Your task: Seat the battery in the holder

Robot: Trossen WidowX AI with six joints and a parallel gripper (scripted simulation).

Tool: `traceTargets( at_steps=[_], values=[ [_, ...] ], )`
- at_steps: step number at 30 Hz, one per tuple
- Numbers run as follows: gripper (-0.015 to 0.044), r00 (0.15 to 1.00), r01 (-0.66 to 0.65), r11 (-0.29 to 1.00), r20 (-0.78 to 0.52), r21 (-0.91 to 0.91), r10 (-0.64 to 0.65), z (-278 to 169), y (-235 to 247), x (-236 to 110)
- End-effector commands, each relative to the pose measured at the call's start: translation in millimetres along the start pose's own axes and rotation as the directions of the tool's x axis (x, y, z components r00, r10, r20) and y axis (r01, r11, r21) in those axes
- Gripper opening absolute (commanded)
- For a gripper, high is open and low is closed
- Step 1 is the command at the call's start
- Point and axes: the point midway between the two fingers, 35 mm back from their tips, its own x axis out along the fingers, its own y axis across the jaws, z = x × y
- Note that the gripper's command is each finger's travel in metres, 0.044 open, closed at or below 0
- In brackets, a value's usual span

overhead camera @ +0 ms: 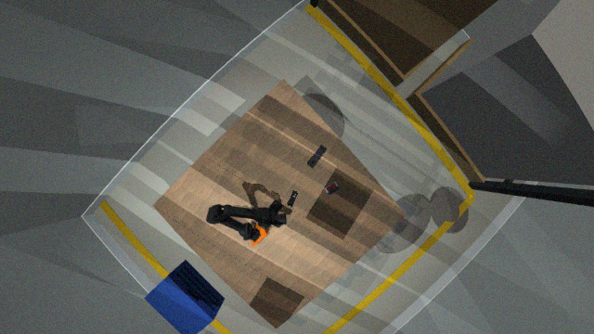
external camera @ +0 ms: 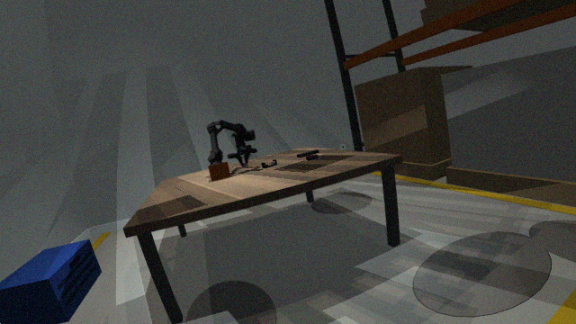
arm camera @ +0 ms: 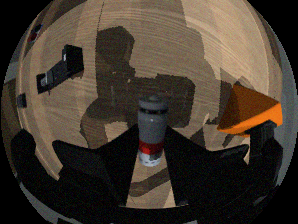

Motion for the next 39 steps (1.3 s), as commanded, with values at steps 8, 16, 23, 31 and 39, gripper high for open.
traceTargets(
  at_steps=[8,16,23,31,39],
  values=[
    [0.0083,1.000,-0.004,0.989,0.005,0.151,0.003,6.9,17.0,-28.9],
    [0.0083,1.000,-0.007,0.871,0.006,0.491,0.004,24.3,55.6,-41.3],
    [0.0083,1.000,-0.009,0.681,0.007,0.732,0.006,39.9,87.4,-47.8],
    [0.0083,1.000,-0.011,0.391,0.009,0.920,0.007,57.9,121.9,-50.6],
    [0.0083,1.000,-0.015,0.205,0.013,0.979,0.009,67.3,140.2,-50.1]
  ],
)
